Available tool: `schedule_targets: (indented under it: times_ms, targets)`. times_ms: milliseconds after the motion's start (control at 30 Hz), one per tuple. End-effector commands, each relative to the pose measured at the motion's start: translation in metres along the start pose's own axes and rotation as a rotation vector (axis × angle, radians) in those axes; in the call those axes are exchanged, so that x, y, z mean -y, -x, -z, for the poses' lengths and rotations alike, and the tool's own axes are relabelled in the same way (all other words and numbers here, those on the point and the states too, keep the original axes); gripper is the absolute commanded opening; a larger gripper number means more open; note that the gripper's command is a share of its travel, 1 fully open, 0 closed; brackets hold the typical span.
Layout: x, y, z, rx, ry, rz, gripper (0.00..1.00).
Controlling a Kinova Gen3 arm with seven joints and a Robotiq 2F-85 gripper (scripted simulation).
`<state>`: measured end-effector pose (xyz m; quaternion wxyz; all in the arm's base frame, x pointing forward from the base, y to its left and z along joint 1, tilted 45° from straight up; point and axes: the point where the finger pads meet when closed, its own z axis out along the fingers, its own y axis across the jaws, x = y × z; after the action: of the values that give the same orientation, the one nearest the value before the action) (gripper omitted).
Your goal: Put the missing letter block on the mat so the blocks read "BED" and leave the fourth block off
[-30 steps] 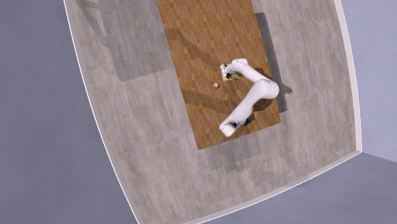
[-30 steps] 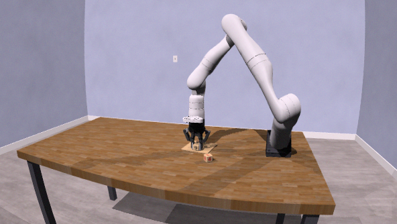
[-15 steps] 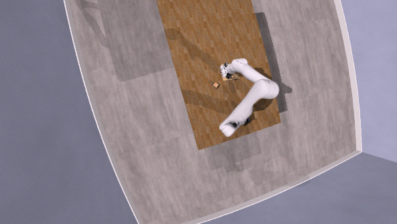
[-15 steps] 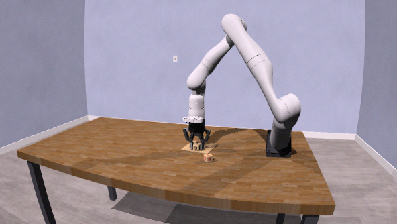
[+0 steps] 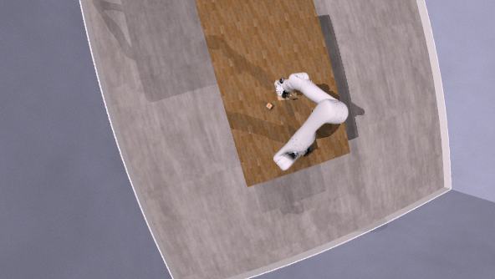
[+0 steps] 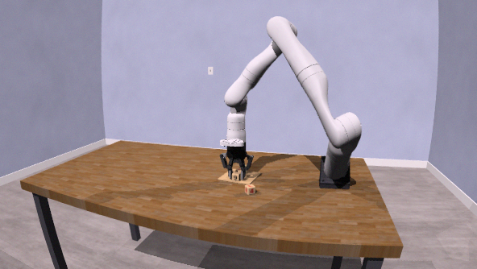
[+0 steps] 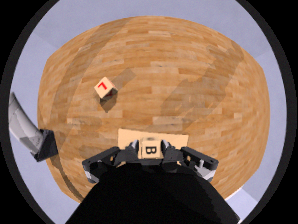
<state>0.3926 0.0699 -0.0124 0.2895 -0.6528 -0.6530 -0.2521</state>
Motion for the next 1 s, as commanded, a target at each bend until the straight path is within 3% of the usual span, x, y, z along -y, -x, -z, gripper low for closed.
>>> schedule_targets:
  times_ms: [0,133,200,567,867,900,967]
  targets:
    - [-0.002,0.001,0.009,0.003,0.007,-0.002,0.46]
    - [-0.002,0.001,0.027,0.003,0.007,-0.002,0.46]
    - [-0.002,0.001,0.027,0.003,0.007,-0.002,0.46]
    - [-0.001,0.001,0.080,0.003,0.007,-0.002,0.46]
    - [-0.001,0.001,0.087,0.003,0.007,-0.002,0.46]
    - [-0.001,0.001,0.087,0.003,0.007,-0.002,1.00]
    - [-0.001,0.001,0.087,0.003,0.007,-0.002,1.00]
